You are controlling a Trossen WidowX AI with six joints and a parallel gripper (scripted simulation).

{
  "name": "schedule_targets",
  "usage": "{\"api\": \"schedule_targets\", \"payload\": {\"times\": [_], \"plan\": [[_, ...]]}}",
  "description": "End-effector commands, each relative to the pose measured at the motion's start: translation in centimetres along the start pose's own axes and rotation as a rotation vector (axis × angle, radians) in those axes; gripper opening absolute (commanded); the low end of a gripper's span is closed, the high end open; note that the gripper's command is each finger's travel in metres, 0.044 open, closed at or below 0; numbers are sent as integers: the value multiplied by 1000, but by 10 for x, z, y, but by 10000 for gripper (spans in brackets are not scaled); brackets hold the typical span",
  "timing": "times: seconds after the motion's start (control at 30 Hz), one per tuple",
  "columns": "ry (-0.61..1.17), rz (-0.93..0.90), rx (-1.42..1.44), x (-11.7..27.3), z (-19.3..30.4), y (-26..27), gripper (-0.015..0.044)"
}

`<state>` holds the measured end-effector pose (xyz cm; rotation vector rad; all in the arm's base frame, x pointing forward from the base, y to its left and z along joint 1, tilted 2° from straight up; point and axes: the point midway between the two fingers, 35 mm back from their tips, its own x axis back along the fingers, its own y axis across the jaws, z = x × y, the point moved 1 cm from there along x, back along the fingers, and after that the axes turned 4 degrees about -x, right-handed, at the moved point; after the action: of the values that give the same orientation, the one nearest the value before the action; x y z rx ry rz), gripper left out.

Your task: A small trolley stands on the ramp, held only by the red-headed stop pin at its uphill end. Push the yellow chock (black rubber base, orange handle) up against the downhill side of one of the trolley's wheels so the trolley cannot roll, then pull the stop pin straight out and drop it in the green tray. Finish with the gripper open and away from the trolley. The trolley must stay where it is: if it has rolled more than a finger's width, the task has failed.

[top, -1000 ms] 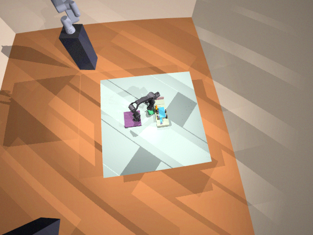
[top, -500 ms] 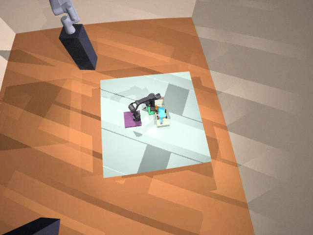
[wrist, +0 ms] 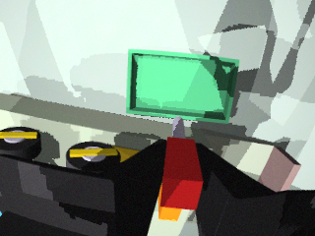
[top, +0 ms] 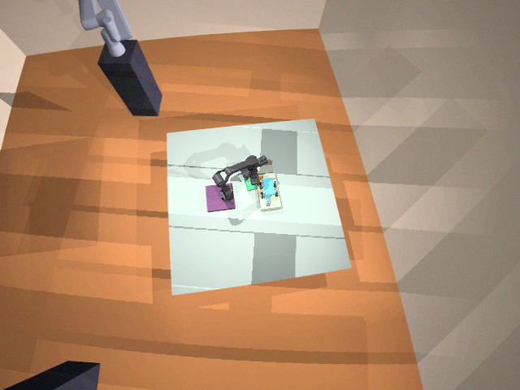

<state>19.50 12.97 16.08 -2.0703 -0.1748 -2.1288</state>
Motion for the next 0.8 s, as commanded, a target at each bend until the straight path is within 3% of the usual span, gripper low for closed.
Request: {"api": "schedule_targets", "payload": {"times": [0.0, 0.27, 0.77], "plan": [[-2, 5, 4, -9, -10, 0, 0], [-3, 8, 4, -16, -16, -1, 0], [-15, 179, 4, -57, -15, -15, 0]]}}
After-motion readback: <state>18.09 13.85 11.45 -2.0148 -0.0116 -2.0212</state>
